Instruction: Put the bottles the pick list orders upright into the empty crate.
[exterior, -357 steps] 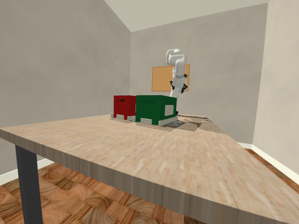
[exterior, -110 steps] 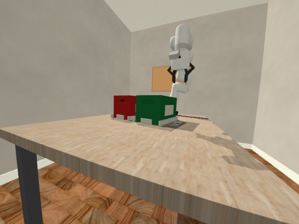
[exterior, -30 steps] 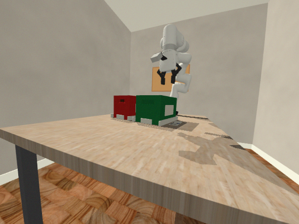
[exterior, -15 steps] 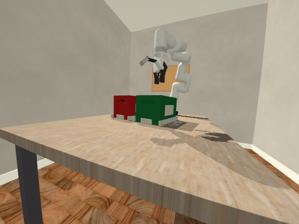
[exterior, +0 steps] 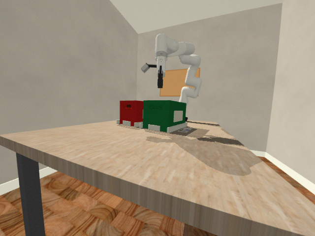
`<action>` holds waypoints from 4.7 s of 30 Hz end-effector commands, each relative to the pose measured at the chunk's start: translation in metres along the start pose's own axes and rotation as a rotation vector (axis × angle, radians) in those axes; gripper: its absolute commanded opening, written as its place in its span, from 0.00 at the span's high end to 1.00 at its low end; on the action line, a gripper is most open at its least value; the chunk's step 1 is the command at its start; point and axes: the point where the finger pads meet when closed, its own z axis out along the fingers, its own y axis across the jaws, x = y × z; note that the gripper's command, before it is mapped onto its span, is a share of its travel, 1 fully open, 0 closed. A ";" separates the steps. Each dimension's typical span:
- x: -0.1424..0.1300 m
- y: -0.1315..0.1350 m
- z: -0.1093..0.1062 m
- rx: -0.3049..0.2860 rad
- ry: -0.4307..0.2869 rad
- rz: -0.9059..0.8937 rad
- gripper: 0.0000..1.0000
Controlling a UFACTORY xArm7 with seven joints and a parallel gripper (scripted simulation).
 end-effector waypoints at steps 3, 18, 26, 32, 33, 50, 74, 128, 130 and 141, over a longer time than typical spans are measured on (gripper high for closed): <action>0.018 0.018 -0.007 0.005 0.008 0.203 0.35; 0.061 0.066 -0.018 0.006 0.007 0.614 0.35; 0.087 0.095 -0.025 0.006 0.007 0.614 0.35; 0.107 0.117 -0.030 0.005 0.008 0.614 0.35; 0.107 0.117 -0.030 0.005 0.008 0.614 0.35; 0.157 0.172 -0.043 0.005 0.008 0.614 0.35; 0.221 0.243 -0.060 0.004 0.009 0.614 0.35; 0.221 0.243 -0.060 0.004 0.009 0.613 0.35; 0.220 0.242 -0.055 0.004 0.009 0.580 0.35; 0.204 0.230 -0.015 0.003 0.009 0.280 0.35</action>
